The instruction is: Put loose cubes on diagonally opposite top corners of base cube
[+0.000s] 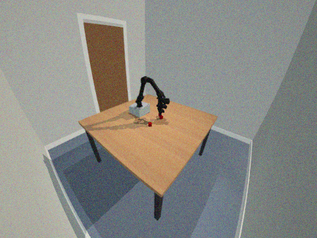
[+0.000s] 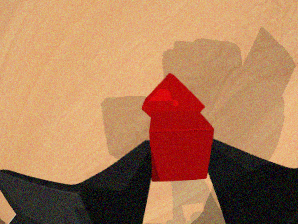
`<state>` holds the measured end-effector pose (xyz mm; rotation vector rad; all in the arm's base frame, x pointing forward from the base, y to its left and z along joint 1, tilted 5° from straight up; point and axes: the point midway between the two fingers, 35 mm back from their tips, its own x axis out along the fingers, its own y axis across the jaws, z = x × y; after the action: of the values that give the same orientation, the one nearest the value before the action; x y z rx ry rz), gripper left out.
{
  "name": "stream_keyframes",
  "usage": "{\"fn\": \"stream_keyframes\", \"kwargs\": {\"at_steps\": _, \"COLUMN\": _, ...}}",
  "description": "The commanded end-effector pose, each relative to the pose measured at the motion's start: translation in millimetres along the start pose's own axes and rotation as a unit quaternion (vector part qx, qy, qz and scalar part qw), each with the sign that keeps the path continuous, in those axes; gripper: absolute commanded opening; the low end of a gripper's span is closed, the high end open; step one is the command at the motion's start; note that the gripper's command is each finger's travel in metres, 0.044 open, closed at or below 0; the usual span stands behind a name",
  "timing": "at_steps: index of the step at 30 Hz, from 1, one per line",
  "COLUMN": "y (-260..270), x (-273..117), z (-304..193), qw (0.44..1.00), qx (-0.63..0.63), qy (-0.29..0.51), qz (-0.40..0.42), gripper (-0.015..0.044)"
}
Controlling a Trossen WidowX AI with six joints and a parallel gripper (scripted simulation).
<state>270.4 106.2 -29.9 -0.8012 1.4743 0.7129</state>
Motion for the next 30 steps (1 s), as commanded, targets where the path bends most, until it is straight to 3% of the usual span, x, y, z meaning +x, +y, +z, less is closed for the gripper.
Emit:
{"fn": "stream_keyframes", "kwargs": {"at_steps": 1, "y": 0.5, "x": 2.5, "z": -0.2, "qw": 1.000, "qx": 0.000, "qy": 0.000, "qz": 0.002, "gripper": 0.0105}}
{"fn": "stream_keyframes", "kwargs": {"at_steps": 17, "y": 0.5, "x": 2.5, "z": -0.2, "qw": 1.000, "qx": 0.000, "qy": 0.000, "qz": 0.002, "gripper": 0.0105}}
{"fn": "stream_keyframes", "kwargs": {"at_steps": 21, "y": 0.5, "x": 2.5, "z": -0.2, "qw": 1.000, "qx": 0.000, "qy": 0.000, "qz": 0.002, "gripper": 0.0205}}
{"fn": "stream_keyframes", "kwargs": {"at_steps": 30, "y": 0.2, "x": -6.7, "z": -0.2, "qw": 1.000, "qx": 0.000, "qy": 0.001, "qz": 0.001, "gripper": 0.0205}}
